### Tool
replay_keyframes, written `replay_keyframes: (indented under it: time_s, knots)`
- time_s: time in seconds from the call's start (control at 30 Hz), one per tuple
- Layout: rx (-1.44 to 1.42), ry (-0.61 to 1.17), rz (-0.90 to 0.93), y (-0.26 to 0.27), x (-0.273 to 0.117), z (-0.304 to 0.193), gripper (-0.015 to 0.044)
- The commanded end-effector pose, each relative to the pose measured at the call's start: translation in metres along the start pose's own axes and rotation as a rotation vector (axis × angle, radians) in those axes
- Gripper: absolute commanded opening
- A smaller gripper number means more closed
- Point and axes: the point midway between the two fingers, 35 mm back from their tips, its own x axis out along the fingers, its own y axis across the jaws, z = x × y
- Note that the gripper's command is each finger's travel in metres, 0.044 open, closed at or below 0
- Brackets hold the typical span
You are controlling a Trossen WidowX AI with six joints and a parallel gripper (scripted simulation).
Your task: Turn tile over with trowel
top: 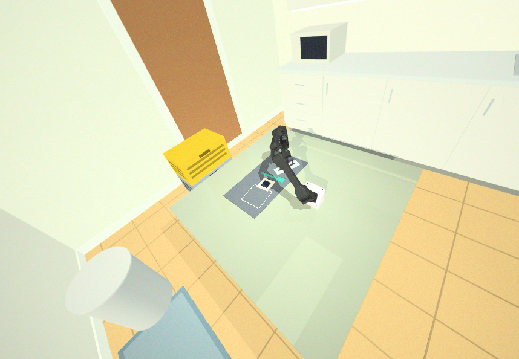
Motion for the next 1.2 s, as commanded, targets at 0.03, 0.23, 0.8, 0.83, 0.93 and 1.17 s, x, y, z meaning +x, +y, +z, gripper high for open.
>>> replay_keyframes:
  time_s: [0.03, 0.23, 0.8, 0.83, 0.93, 1.17]
  knots:
    - [0.154, -0.01, -0.047, -0.002, 0.001, 0.0, 0.03]
    - [0.343, -0.031, -0.1, -0.005, 0.004, -0.001, 0.03]
    - [0.89, -0.159, -0.223, -0.007, 0.01, -0.006, 0.03]
    - [0.921, -0.17, -0.229, -0.007, 0.011, -0.006, 0.03]
    - [1.014, -0.204, -0.243, -0.006, 0.011, -0.006, 0.03]
    - [1.229, -0.293, -0.266, -0.003, 0.013, -0.006, 0.03]
